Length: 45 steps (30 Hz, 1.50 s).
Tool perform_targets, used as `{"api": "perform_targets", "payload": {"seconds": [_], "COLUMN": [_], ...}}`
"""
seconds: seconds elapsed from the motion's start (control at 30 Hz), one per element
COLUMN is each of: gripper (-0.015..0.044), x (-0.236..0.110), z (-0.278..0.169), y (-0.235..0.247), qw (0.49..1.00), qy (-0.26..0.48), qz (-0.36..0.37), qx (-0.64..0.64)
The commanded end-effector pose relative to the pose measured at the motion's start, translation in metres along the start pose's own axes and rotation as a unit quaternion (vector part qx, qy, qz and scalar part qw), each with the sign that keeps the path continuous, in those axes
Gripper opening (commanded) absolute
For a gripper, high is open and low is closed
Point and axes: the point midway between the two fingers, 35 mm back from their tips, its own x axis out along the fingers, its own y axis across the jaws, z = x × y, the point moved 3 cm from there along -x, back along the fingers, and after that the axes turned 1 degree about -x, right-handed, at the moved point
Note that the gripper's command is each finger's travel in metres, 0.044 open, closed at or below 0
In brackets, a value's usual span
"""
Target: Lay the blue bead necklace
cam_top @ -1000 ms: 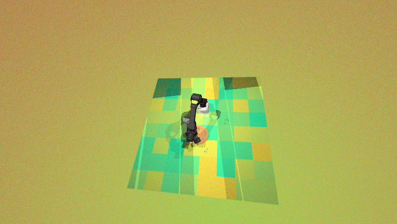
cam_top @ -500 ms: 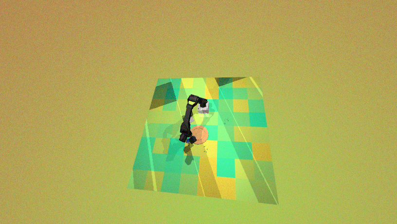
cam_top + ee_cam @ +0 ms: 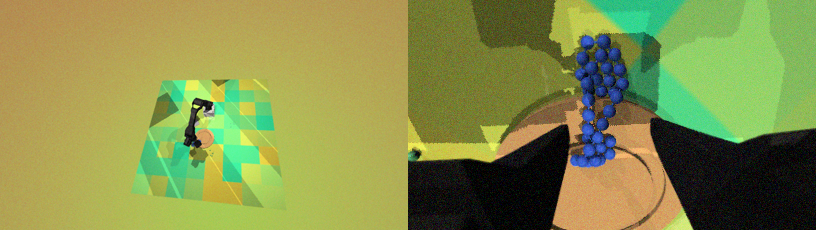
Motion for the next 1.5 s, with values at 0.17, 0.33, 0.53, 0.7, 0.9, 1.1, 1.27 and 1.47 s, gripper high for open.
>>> {"api": "perform_targets", "payload": {"seconds": [0.17, 0.33, 0.53, 0.7, 0.9, 1.1, 1.27, 1.47], "gripper": [0.025, 0.025, 0.025, 0.025, 0.0119, 0.0, 0.0, 0.0], "x": [0.011, 0.019, 0.029, 0.031, 0.029, 0.029, 0.029, 0.029], "z": [0.001, 0.001, 0.0, 0.0, 0.0, 0.0, 0.0, 0.0], "y": [0.0, 0.0, -0.001, -0.001, -0.001, -0.001, -0.001, -0.001], "qw": [1.0, 1.0, 1.0, 1.0, 1.0, 1.0, 1.0, 1.0], "qy": [-0.001, 0.0, 0.001, 0.001, 0.001, 0.001, 0.001, 0.001], "qz": [0.0, 0.0, -0.001, -0.001, -0.001, -0.001, -0.001, -0.001], "qx": [-0.001, -0.002, -0.003, -0.003, -0.001, -0.001, -0.001, -0.001]}}
